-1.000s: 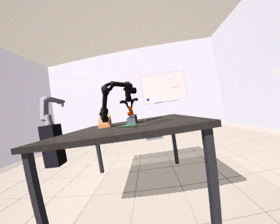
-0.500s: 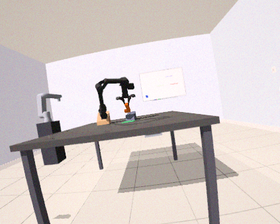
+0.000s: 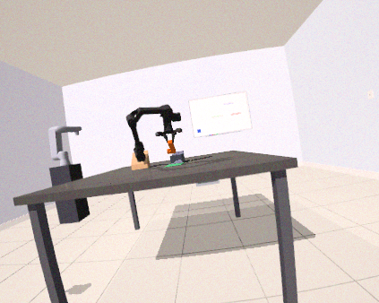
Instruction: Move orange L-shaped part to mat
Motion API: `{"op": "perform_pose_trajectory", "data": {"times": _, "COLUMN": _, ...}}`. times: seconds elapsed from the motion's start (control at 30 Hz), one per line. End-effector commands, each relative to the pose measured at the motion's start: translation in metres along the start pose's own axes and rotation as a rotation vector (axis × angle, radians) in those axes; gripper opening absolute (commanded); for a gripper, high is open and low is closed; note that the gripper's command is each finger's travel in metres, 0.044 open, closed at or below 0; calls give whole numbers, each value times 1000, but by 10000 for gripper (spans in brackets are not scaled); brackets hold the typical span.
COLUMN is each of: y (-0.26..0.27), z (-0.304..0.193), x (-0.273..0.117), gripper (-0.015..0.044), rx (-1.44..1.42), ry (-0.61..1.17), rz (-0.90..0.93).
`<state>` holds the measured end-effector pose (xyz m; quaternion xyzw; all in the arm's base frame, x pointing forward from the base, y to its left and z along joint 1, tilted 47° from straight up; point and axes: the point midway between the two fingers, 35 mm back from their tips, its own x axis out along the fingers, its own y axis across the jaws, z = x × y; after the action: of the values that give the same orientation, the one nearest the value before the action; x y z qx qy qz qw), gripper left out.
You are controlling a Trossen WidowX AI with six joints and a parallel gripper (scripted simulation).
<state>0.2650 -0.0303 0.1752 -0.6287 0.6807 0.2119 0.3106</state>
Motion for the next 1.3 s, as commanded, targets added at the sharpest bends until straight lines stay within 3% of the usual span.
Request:
{"op": "perform_pose_trajectory", "data": {"times": 0.0, "y": 0, "z": -2, "x": 6, "gripper": 0, "rx": -1, "ry": 7, "rz": 3}}
{"op": "perform_pose_trajectory", "data": {"times": 1.27, "y": 0, "z": -3, "x": 65, "gripper": 0, "rx": 2, "ry": 11, "rz": 5}}
